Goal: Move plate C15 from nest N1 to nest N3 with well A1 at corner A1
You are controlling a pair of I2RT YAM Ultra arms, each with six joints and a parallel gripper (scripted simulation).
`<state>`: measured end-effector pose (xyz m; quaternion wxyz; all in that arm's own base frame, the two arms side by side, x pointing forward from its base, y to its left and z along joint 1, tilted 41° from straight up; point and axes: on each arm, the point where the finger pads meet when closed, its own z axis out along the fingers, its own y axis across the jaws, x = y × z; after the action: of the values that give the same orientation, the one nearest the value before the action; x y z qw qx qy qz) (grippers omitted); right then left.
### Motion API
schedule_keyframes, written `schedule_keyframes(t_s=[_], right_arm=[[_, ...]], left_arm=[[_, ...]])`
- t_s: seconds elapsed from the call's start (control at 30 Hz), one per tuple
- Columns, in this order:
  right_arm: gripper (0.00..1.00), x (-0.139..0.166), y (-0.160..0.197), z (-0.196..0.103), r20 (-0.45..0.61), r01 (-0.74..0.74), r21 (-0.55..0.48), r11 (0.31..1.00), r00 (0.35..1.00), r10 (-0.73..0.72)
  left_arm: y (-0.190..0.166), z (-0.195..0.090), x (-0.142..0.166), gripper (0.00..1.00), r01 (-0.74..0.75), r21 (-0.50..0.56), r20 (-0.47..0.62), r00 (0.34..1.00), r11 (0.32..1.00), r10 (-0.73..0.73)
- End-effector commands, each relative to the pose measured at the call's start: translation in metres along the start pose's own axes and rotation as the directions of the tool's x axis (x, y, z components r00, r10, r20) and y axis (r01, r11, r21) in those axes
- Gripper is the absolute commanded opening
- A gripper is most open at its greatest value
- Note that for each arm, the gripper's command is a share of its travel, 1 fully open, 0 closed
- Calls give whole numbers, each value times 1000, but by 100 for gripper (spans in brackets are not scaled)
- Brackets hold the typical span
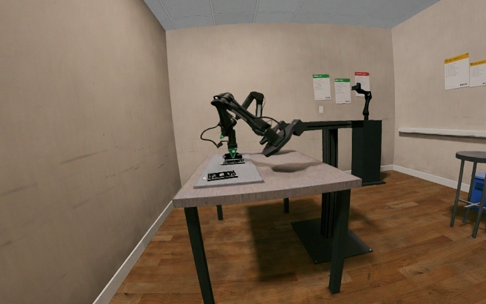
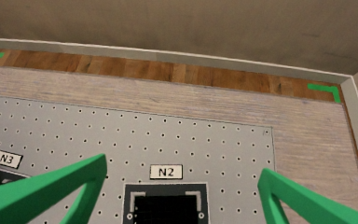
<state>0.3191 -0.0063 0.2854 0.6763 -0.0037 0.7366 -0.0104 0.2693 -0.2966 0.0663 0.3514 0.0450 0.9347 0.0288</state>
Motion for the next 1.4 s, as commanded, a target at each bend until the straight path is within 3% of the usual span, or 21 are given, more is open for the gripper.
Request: schedule_keyframes(t_s=[0.0, 0.37, 0.67, 0.83, 1.37], right_arm=[[100, -8, 0, -4, 24, -1, -1, 1000, 1000, 1], [100, -8, 0, -4, 24, -1, -1, 1000, 1000, 1], [100, -8, 0, -4, 24, -1, -1, 1000, 1000, 1], [100, -8, 0, -4, 24, -1, -1, 1000, 1000, 1], [100, -8, 0, -4, 24, -1, -1, 1000, 1000, 1]], left_arm=[[-10, 1, -5, 79, 6, 28, 12, 1000, 1000, -6], [-5, 26, 4, 79, -8, 16, 4, 1000, 1000, 8], [-2, 37, 6, 79, -14, -4, -73, 997, 1000, 14], [-5, 18, -7, 79, 1, -2, -61, 998, 1000, -1], [-7, 9, -7, 79, -3, 2, -61, 998, 1000, 4]])
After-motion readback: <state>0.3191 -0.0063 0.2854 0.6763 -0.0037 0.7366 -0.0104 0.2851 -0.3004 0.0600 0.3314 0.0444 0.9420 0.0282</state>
